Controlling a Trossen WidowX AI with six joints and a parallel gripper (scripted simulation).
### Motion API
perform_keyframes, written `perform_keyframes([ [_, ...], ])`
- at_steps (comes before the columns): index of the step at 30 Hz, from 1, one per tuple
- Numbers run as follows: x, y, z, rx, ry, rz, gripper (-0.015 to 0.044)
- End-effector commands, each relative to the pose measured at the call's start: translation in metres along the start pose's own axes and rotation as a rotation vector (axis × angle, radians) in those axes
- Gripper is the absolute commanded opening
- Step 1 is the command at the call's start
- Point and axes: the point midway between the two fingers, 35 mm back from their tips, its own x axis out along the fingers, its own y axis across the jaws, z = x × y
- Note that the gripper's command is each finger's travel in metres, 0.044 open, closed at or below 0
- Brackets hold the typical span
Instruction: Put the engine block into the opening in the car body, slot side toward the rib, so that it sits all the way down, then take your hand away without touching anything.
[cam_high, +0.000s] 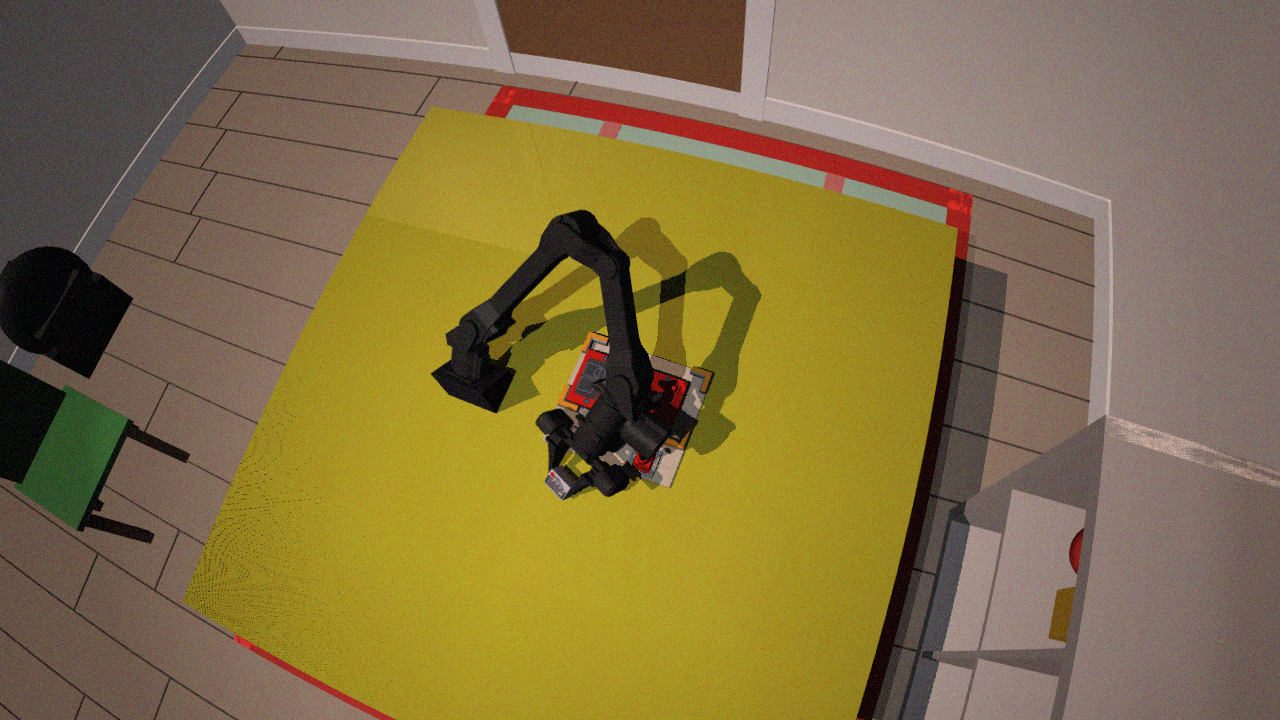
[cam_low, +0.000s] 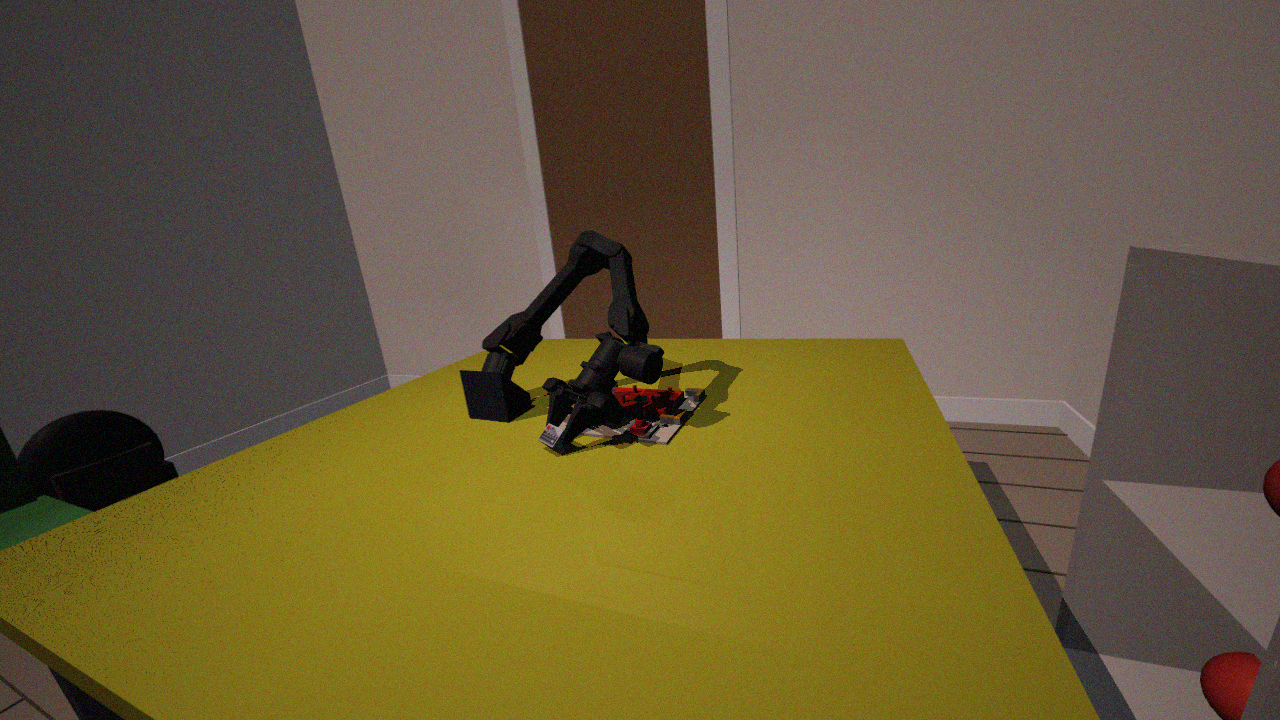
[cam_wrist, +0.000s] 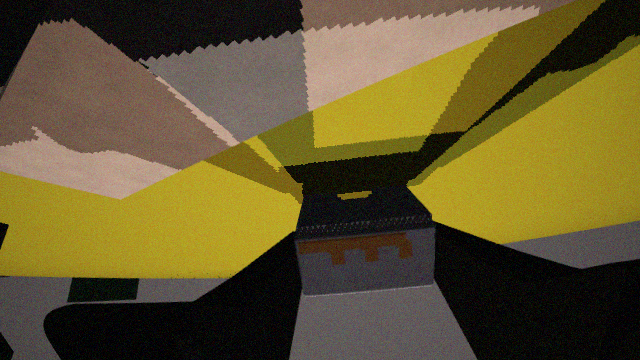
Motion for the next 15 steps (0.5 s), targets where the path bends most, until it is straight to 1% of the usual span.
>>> perform_keyframes([
  [1,-0.0001,-0.0001,0.0001,0.000,-0.001,-0.001,0.0184],
  [11,-0.0001,-0.0001,0.0001,0.000,-0.001,-0.001,0.0440],
  [15,-0.0001,-0.0001,0.0001,0.000,-0.001,-0.001,0.0440],
])
